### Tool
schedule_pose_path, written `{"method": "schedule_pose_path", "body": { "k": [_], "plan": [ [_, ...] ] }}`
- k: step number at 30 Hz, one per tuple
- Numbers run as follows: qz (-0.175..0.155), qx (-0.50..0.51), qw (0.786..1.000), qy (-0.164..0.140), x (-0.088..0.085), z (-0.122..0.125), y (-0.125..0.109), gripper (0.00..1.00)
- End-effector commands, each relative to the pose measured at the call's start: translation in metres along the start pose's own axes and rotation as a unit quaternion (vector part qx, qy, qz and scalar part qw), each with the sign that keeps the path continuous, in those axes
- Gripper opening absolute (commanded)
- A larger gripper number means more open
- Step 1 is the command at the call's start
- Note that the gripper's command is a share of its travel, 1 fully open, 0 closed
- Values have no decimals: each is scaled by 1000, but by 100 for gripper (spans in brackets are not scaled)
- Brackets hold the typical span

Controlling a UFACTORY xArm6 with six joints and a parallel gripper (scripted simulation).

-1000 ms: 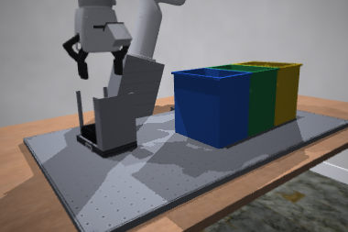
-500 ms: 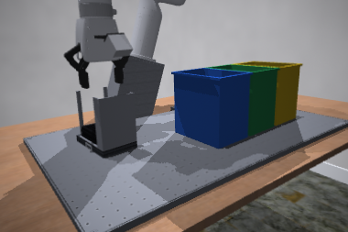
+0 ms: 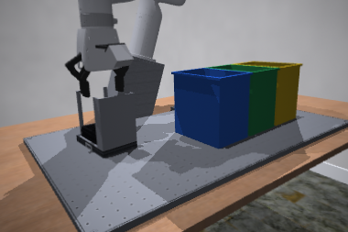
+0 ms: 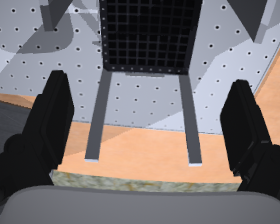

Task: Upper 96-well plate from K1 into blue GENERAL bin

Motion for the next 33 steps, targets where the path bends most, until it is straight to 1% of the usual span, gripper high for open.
{"method": "schedule_pose_path", "body": {
  "k": [1, 3, 33],
  "plan": [
    [1, 0, 1000, -2, 7, 1, 1, 100],
    [1, 0, 1000, -2, 7, 1, 1, 100],
    [1, 0, 1000, -2, 54, 1, 1, 100]
  ]
}}
Point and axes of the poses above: the point where the finger pads meet when closed, its own x axis out along the fingers, its own z axis across the jaws, y = z × x, the point moved 3 cm from there along -x, back along the fingers, and after that the axes turned 10 degrees about -x, right-handed, at the moved point
